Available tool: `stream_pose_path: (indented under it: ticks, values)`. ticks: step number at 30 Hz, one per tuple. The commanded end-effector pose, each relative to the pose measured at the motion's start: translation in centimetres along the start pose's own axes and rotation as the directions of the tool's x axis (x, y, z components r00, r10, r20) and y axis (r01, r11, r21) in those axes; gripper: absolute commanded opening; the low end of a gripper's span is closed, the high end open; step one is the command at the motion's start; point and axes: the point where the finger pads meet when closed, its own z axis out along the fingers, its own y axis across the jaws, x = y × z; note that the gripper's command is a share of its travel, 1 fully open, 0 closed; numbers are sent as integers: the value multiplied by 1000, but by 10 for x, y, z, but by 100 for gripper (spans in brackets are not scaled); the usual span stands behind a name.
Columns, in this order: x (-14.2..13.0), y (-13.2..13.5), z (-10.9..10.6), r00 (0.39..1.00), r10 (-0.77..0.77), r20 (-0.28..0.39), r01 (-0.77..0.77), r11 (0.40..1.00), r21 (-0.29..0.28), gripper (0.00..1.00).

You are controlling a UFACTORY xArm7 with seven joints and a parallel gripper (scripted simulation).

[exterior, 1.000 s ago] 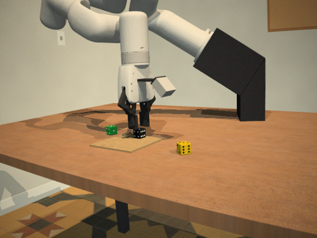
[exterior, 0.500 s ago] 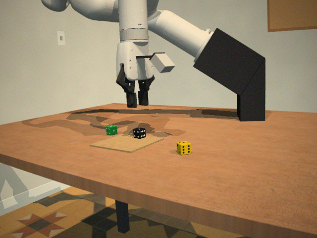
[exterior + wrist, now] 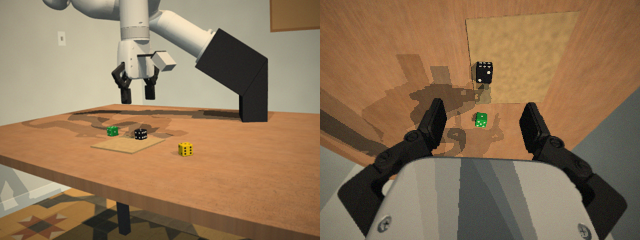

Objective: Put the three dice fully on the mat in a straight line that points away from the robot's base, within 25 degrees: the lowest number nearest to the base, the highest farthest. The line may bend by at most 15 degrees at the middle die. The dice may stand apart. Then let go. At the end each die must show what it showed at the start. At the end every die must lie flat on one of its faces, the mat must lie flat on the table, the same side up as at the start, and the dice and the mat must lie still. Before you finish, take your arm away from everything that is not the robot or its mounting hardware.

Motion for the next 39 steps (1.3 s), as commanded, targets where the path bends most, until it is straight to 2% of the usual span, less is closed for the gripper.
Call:
stream_pose_path:
  ticks: [1,12,14,19,22,24,26,30,31,32,33,36,39]
  values:
    - [1,1,-1,1000,0,-2,0,1000,-3,100]
    - [2,2,-1,1000,-8,-3,8,1000,-4,100]
    - [9,7,-2,999,-53,-8,53,999,-7,100]
    - [48,31,-3,961,-277,-23,276,961,-21,100]
    - [51,32,-3,957,-291,-23,290,957,-22,100]
    - [75,42,-2,908,-419,-25,418,908,-29,100]
    - [82,44,-2,891,-453,-24,453,891,-30,100]
    - [113,52,0,799,-601,-19,600,799,-31,100]
    - [115,52,0,794,-608,-19,607,794,-31,100]
    - [127,54,2,750,-661,-16,660,751,-29,100]
    - [130,54,2,739,-674,-15,673,739,-28,100]
    - [153,54,6,645,-764,-7,764,645,-21,100]
    - [156,54,6,632,-775,-6,775,632,-19,100]
